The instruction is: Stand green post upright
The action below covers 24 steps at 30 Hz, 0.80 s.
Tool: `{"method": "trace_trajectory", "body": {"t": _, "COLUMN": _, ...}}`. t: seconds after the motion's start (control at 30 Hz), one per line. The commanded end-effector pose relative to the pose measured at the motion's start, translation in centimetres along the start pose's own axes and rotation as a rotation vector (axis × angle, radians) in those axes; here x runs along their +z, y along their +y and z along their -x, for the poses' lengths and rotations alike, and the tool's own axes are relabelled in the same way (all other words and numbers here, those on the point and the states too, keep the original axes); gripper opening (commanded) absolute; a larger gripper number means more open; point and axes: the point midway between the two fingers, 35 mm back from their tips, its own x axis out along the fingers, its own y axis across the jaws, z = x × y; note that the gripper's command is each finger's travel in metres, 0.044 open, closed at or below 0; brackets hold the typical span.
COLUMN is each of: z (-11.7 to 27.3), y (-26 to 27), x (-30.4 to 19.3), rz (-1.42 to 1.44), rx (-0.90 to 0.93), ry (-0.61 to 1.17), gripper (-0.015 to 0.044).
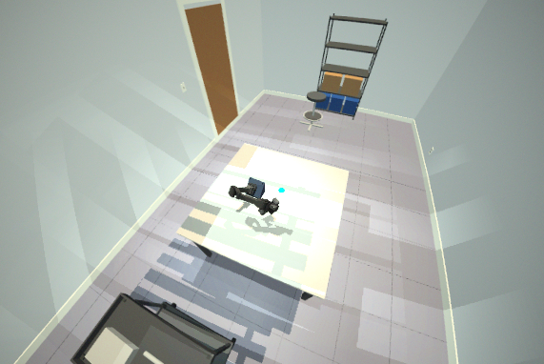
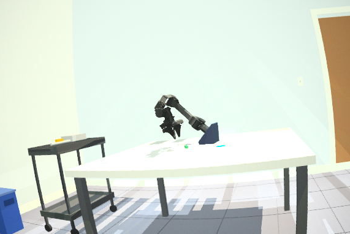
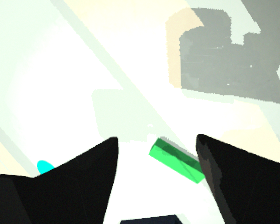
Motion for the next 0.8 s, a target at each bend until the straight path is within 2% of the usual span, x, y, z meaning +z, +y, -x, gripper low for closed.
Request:
{"method": "trace_trajectory", "body": {"t": 0.0, "z": 0.5, "y": 1.3, "x": -2.1, "rz": 0.257, "rx": -0.072, "ry": 0.03, "gripper": 0.0233}}
{"method": "trace_trajectory", "body": {"t": 0.4, "z": 3.0, "y": 3.4, "x": -6.8, "rz": 0.997, "rx": -0.308, "ry": 0.062, "gripper": 0.0233}}
{"method": "trace_trajectory", "body": {"t": 0.77, "z": 2.4, "y": 3.4, "x": -6.8, "rz": 1.046, "rx": -0.323, "ry": 0.062, "gripper": 0.0233}}
